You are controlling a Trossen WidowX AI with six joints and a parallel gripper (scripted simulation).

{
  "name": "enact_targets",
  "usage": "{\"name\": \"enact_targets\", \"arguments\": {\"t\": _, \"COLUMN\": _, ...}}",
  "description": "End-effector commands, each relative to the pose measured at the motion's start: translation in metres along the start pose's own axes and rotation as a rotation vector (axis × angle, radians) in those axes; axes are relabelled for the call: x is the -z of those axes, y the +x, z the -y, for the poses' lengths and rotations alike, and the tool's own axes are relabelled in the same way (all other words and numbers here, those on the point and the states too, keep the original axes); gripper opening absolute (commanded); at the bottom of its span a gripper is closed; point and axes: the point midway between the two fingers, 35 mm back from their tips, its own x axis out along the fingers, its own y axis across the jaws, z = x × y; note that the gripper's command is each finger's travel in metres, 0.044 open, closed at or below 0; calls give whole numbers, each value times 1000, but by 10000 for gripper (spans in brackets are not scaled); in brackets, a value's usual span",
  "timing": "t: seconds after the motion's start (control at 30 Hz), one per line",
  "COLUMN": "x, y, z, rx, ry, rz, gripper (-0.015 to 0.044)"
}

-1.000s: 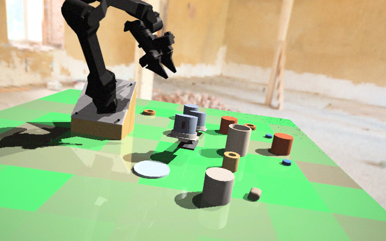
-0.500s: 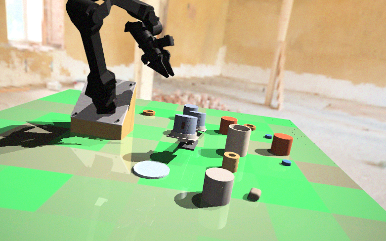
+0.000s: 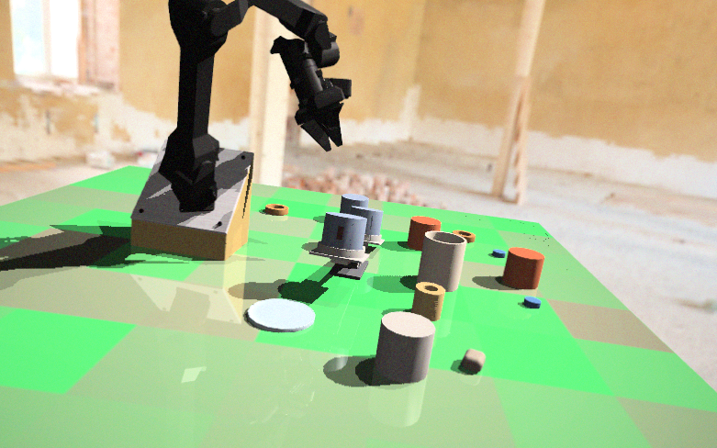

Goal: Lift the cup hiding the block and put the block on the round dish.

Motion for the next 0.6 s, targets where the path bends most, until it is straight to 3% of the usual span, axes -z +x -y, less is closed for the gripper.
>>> {"name": "enact_targets", "arguments": {"t": 0.0, "x": -9, "y": 10, "z": -8, "rx": -23, "ry": -116, "rz": -56, "gripper": 440}}
{"name": "enact_targets", "arguments": {"t": 0.57, "x": -48, "y": 64, "z": -39, "rx": -225, "ry": -628, "rz": -222, "gripper": 440}}
